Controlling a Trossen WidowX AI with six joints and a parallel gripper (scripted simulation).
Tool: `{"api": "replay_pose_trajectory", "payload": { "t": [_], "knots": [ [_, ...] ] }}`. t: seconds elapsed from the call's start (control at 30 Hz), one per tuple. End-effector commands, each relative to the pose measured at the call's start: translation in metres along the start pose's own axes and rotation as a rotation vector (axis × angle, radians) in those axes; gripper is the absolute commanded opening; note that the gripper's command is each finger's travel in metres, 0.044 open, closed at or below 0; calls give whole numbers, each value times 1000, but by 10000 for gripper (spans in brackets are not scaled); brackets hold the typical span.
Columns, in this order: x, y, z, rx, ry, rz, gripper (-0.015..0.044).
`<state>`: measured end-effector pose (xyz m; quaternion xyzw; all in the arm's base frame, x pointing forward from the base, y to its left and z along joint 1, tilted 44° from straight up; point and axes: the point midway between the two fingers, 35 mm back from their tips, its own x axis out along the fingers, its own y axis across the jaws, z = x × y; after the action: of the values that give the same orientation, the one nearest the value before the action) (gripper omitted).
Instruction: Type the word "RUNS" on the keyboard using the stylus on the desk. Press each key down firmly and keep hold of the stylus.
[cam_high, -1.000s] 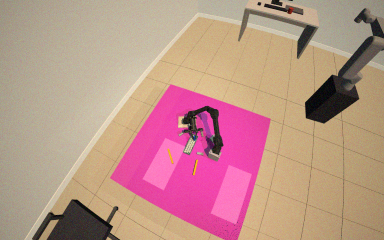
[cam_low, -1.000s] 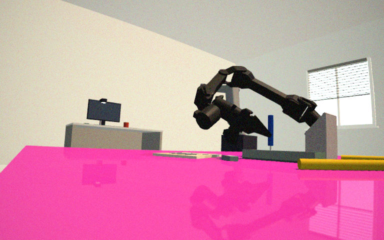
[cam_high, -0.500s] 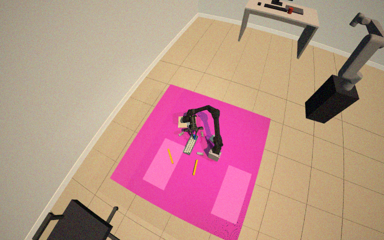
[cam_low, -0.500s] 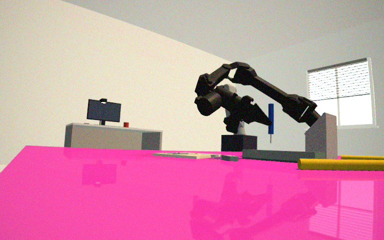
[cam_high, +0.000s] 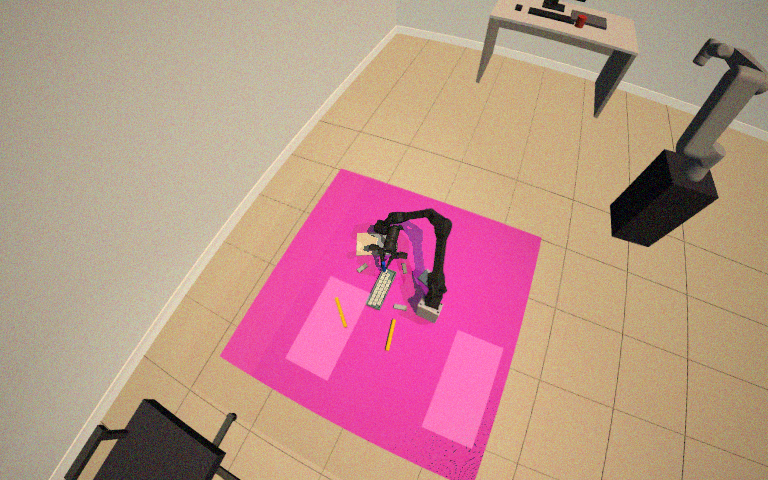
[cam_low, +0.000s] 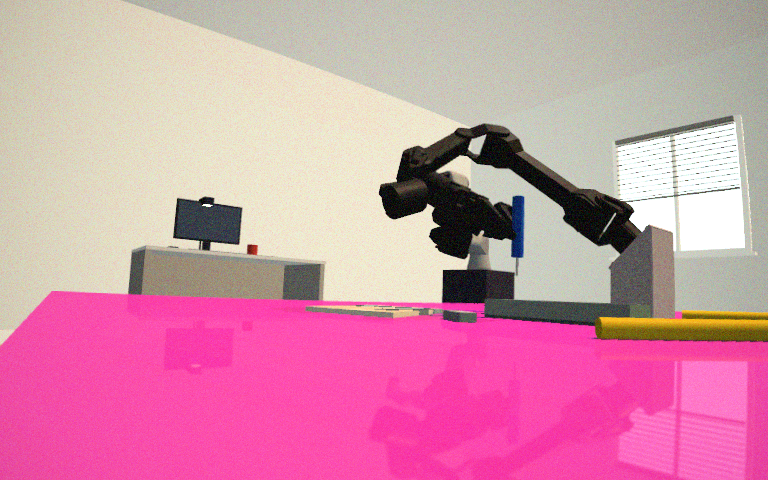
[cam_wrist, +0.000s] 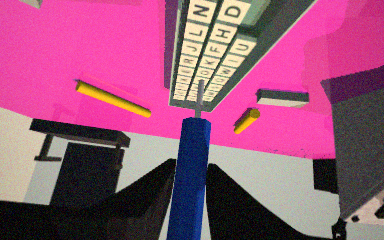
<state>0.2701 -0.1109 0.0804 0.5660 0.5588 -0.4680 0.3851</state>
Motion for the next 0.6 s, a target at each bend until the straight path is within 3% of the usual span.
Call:
{"api": "replay_pose_trajectory", "payload": {
  "t": [0.0, 0.57],
  "knots": [
    [-7, 2, 0, 58, 14, 85, 0],
    [-1, 2, 12, 60, 14, 89, 0]
  ]
}}
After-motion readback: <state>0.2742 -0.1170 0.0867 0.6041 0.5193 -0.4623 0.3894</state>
